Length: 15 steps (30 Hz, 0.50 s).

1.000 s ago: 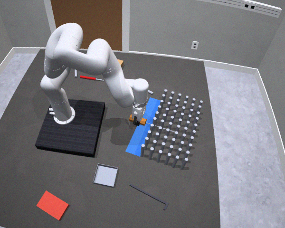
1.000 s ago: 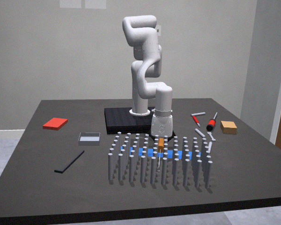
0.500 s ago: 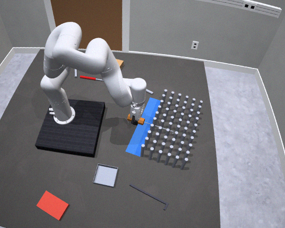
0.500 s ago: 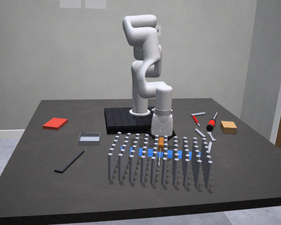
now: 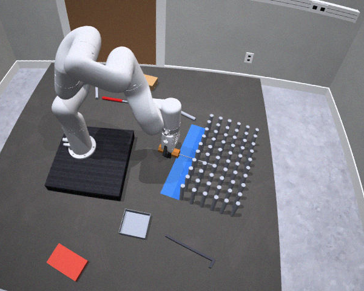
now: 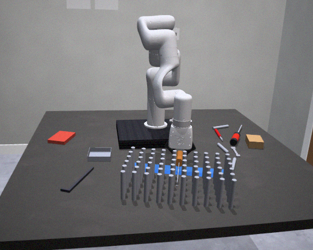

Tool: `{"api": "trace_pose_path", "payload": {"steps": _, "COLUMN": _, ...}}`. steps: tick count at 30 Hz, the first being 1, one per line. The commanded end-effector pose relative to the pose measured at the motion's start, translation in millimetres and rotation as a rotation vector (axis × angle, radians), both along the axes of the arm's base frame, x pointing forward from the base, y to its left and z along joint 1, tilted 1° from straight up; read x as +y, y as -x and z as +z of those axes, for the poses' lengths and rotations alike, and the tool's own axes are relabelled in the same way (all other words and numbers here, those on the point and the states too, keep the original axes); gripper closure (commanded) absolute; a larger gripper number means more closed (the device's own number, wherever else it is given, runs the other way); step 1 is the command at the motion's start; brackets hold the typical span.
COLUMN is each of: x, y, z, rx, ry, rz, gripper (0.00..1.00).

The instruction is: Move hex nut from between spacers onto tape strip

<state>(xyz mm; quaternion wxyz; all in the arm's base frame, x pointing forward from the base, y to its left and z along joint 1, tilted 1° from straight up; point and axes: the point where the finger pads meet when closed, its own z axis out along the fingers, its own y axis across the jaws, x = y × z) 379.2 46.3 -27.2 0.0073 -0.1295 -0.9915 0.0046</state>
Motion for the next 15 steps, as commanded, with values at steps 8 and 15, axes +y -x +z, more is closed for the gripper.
{"api": "trace_pose_path", "payload": {"steps": 8, "x": 6.6, "y": 21.1, "z": 1.5, "rx": -0.004, "ry": 0.000, "rz": 0.000, "gripper": 1.00}}
{"api": "trace_pose_path", "payload": {"steps": 15, "x": 9.9, "y": 32.9, "z": 1.7, "rx": -0.004, "ry": 0.000, "rz": 0.000, "gripper": 1.00}}
